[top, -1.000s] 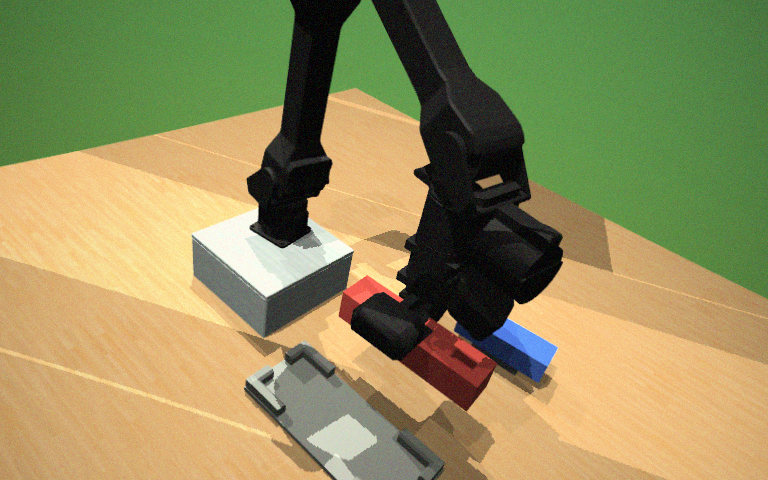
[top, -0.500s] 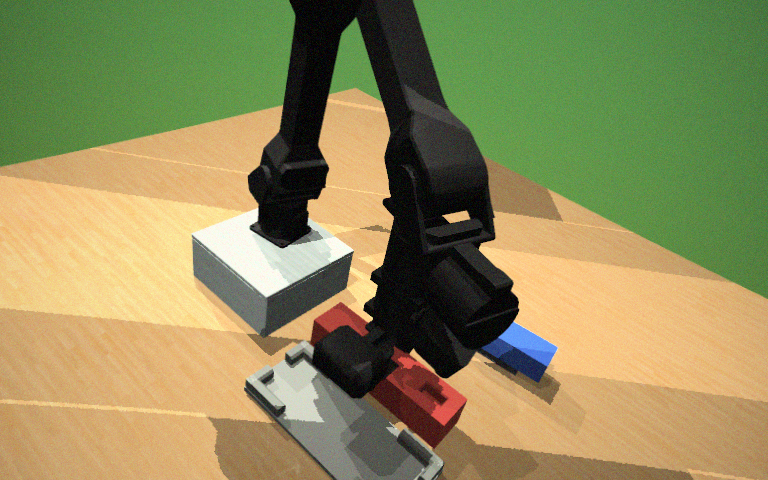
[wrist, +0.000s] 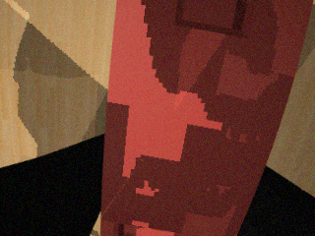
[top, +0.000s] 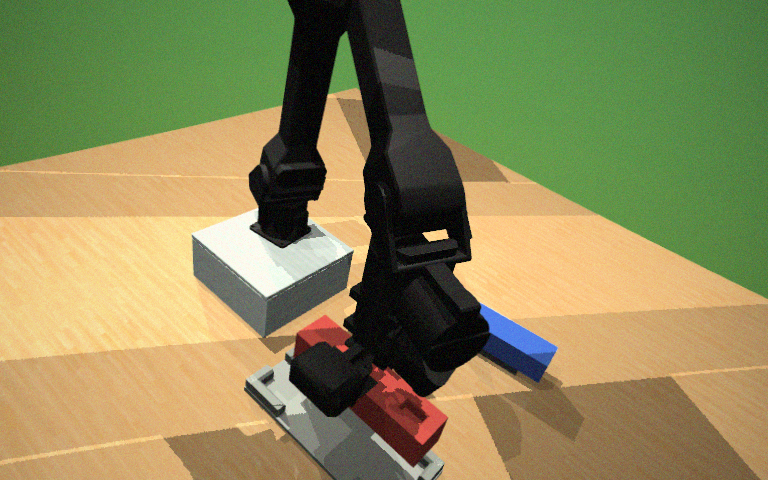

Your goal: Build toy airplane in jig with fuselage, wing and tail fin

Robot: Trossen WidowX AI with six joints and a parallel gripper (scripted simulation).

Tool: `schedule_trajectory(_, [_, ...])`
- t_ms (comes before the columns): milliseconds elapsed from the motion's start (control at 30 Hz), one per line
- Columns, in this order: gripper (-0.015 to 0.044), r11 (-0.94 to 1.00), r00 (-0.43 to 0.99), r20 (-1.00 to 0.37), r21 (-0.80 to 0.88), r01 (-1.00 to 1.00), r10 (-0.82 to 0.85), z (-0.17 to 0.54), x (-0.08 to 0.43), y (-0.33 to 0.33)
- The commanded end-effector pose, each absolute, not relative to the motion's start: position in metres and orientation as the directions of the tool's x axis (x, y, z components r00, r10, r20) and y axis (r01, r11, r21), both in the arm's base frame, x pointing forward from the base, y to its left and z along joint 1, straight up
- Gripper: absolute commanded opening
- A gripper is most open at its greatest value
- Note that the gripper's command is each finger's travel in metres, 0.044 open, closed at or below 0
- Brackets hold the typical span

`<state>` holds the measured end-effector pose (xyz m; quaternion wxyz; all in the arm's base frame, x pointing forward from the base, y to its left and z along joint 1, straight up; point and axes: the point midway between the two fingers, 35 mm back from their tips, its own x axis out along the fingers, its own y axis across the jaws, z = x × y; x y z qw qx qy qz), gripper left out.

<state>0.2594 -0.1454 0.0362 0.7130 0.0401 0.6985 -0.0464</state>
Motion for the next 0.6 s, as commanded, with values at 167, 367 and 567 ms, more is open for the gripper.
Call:
schedule_trajectory(167, [0.0196,0.993,0.022,-1.0,-0.007,0.118,-0.009,0.0355,0.2594,-0.1458])
schedule_trajectory(367, [0.0196,0.993,0.022,-1.0,-0.007,0.118,-0.009,0.0355,0.2594,-0.1458])
schedule_trajectory(567, [0.0196,0.993,0.022,-1.0,-0.007,0.118,-0.009,0.0315,0.2597,-0.146])
